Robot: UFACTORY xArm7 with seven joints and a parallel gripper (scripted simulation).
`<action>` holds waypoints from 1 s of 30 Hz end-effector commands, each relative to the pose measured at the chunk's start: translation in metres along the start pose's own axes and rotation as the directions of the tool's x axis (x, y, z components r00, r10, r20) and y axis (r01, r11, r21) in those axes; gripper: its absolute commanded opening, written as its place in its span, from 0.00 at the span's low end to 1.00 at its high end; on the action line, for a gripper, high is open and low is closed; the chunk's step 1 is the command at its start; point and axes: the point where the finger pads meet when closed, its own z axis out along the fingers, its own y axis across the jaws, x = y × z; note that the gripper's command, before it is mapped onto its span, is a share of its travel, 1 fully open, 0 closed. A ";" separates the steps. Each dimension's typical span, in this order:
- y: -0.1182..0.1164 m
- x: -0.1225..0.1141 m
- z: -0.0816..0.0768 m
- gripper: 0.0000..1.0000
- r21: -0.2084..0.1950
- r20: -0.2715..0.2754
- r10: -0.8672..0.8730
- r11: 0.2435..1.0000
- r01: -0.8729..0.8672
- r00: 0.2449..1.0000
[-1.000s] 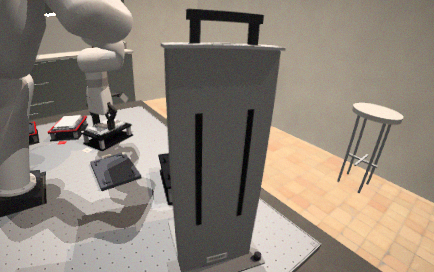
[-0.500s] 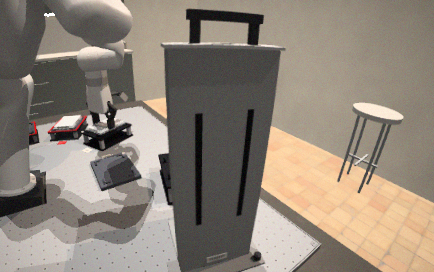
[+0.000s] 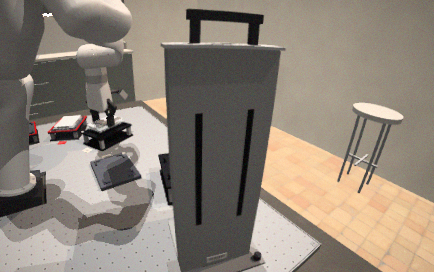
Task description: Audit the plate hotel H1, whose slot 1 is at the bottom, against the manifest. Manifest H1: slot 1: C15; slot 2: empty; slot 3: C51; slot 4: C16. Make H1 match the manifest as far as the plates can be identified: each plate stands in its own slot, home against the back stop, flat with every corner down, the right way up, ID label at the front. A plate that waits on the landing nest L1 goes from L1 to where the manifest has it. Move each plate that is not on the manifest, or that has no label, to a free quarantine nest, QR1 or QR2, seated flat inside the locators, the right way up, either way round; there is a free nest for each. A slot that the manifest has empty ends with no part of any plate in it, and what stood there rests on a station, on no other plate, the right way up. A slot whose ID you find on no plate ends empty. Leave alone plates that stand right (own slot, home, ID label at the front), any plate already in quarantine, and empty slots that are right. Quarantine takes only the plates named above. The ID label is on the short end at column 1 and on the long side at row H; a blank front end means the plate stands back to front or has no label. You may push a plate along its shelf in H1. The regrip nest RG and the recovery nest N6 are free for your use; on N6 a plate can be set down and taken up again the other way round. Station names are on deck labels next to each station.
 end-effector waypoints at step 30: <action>0.000 0.001 -0.018 0.00 0.000 -0.003 0.000 1.000 0.000 1.000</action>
